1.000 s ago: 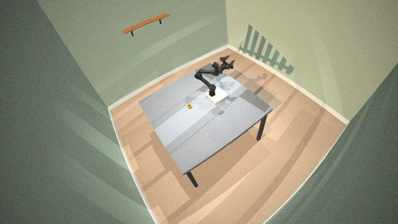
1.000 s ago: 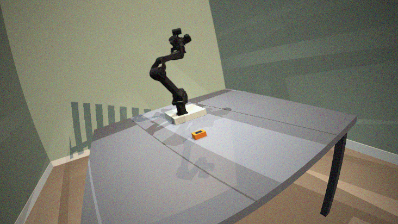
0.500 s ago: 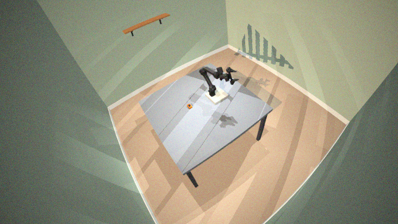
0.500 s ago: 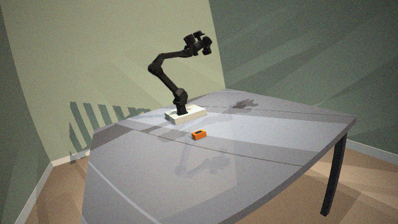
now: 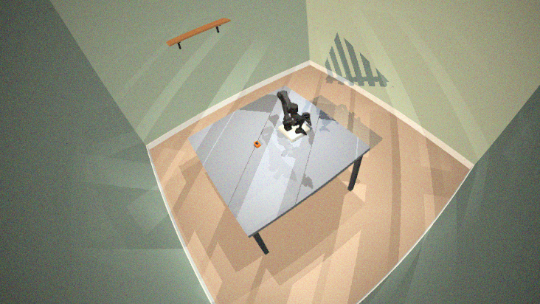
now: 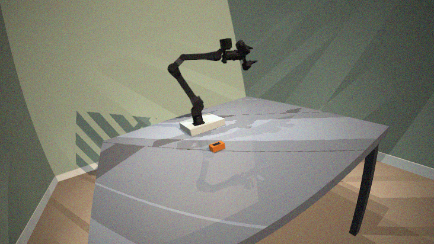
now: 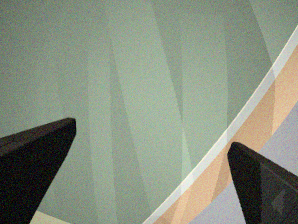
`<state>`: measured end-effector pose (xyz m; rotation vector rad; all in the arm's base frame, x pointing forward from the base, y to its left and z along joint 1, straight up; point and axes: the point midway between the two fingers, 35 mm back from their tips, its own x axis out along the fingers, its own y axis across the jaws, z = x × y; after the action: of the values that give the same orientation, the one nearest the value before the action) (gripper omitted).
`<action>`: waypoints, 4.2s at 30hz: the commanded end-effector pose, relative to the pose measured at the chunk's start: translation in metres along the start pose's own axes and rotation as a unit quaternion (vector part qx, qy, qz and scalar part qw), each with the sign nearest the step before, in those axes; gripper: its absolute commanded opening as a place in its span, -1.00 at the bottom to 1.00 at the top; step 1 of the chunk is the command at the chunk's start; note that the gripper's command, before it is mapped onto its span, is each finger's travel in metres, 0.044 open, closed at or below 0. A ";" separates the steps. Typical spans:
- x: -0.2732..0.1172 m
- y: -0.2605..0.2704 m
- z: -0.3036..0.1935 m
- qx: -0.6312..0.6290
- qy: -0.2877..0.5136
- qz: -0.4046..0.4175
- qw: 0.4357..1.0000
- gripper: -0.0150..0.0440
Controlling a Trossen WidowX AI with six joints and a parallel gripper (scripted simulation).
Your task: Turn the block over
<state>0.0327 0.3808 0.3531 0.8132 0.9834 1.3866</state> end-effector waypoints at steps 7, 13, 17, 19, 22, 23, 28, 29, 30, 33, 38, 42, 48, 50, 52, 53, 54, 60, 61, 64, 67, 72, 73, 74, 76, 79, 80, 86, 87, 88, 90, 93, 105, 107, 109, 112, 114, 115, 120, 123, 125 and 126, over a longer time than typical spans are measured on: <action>-0.032 -0.139 0.107 -0.060 -0.087 -0.245 0.964 1.00; -0.075 -0.203 0.145 -0.070 -0.093 -0.365 0.924 1.00; -0.123 -0.251 0.167 -0.068 -0.079 -0.459 0.882 1.00; -0.150 -0.272 0.174 -0.062 -0.066 -0.501 0.861 1.00; -0.192 -0.302 0.179 -0.046 -0.039 -0.558 0.828 1.00; -0.207 -0.311 0.179 -0.038 -0.027 -0.574 0.817 1.00; -0.283 -0.348 0.169 0.014 0.043 -0.639 0.768 1.00; -0.299 -0.353 0.165 0.026 0.059 -0.647 0.760 1.00; -0.314 -0.358 0.160 0.040 0.076 -0.654 0.752 1.00; -0.359 -0.371 0.140 0.089 0.128 -0.663 0.732 1.00; -0.380 -0.374 0.127 0.115 0.154 -0.661 0.726 1.00; -0.380 -0.375 0.129 0.115 0.154 -0.661 0.726 1.00; -0.377 -0.407 0.116 0.115 0.154 -0.661 0.726 1.00; -0.377 -0.407 0.116 0.115 0.154 -0.661 0.726 1.00; -0.377 -0.407 0.116 0.115 0.154 -0.661 0.726 1.00; -0.377 -0.409 0.115 0.115 0.154 -0.661 0.726 1.00; -0.377 -0.415 0.114 0.115 0.154 -0.661 0.726 1.00; -0.377 -0.422 0.112 0.115 0.154 -0.661 0.725 1.00; -0.376 -0.423 0.112 0.115 0.154 -0.661 0.725 1.00; -0.376 -0.427 0.110 0.115 0.154 -0.661 0.725 1.00; -0.376 -0.432 0.108 0.115 0.154 -0.661 0.725 1.00; -0.375 -0.439 0.105 0.115 0.154 -0.661 0.725 1.00; -0.375 -0.441 0.105 0.115 0.154 -0.661 0.725 1.00; -0.375 -0.442 0.104 0.115 0.154 -0.661 0.725 1.00; -0.375 -0.445 0.103 0.115 0.154 -0.661 0.725 1.00; -0.374 -0.450 0.101 0.115 0.154 -0.661 0.725 1.00; -0.374 -0.451 0.100 0.115 0.154 -0.661 0.725 1.00; -0.374 -0.452 0.100 0.115 0.154 -0.661 0.725 0.64; -0.374 -0.452 0.100 0.115 0.154 -0.661 0.725 0.56; -0.374 -0.452 0.100 0.115 0.154 -0.661 0.725 0.47; -0.374 -0.452 0.100 0.115 0.154 -0.661 0.725 0.42; -0.374 -0.452 0.100 0.115 0.154 -0.661 0.725 0.35; -0.374 -0.452 0.100 0.115 0.154 -0.661 0.725 0.08; -0.374 -0.452 0.100 0.115 0.154 -0.661 0.725 0.04; -0.374 -0.452 0.100 0.115 0.154 -0.661 0.725 -0.01; -0.375 -0.442 0.104 0.115 0.154 -0.661 0.725 -0.28; -0.376 -0.429 0.110 0.115 0.154 -0.661 0.725 -0.45; -0.376 -0.425 0.111 0.115 0.154 -0.661 0.725 -0.49; -0.376 -0.424 0.111 0.115 0.154 -0.661 0.725 -0.49; -0.376 -0.425 0.111 0.107 0.145 -0.662 0.728 -0.49; -0.376 -0.427 0.111 0.096 0.132 -0.663 0.730 -0.49; -0.376 -0.428 0.111 0.091 0.125 -0.664 0.732 -0.49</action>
<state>0.3315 -0.0041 0.0366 -0.1056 1.5104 0.1043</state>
